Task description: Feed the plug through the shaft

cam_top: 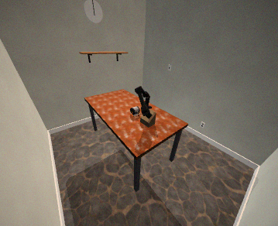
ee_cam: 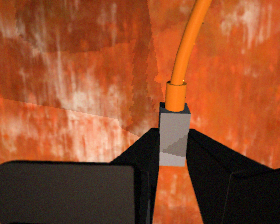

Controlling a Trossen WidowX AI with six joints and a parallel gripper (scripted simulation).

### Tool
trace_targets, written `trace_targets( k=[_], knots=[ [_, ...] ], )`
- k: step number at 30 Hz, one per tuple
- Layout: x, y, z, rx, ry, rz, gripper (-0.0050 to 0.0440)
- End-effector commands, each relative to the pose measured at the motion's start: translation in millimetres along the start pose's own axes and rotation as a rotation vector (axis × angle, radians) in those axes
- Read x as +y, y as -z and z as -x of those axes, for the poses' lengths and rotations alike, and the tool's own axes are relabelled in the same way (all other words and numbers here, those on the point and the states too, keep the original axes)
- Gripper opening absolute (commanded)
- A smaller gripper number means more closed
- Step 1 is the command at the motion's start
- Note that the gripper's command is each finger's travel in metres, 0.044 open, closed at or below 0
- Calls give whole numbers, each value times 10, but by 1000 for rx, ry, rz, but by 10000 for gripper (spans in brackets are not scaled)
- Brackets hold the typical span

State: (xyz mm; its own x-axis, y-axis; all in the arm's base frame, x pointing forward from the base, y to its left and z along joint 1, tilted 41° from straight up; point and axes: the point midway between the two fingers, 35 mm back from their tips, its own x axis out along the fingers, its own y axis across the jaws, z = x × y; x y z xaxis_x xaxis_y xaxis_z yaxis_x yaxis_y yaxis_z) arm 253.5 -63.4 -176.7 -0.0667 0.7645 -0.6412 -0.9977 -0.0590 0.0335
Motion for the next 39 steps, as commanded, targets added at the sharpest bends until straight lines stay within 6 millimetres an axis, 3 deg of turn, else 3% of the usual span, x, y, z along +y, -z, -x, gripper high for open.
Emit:
trace_targets(
  k=[1,33,39],
  knots=[
    [101,59,-31,-9,-12,-7,0],
    [125,104,-19,-8,-10,-3,0],
    [124,104,-20,-8,-10,-3,144]
  ],
)
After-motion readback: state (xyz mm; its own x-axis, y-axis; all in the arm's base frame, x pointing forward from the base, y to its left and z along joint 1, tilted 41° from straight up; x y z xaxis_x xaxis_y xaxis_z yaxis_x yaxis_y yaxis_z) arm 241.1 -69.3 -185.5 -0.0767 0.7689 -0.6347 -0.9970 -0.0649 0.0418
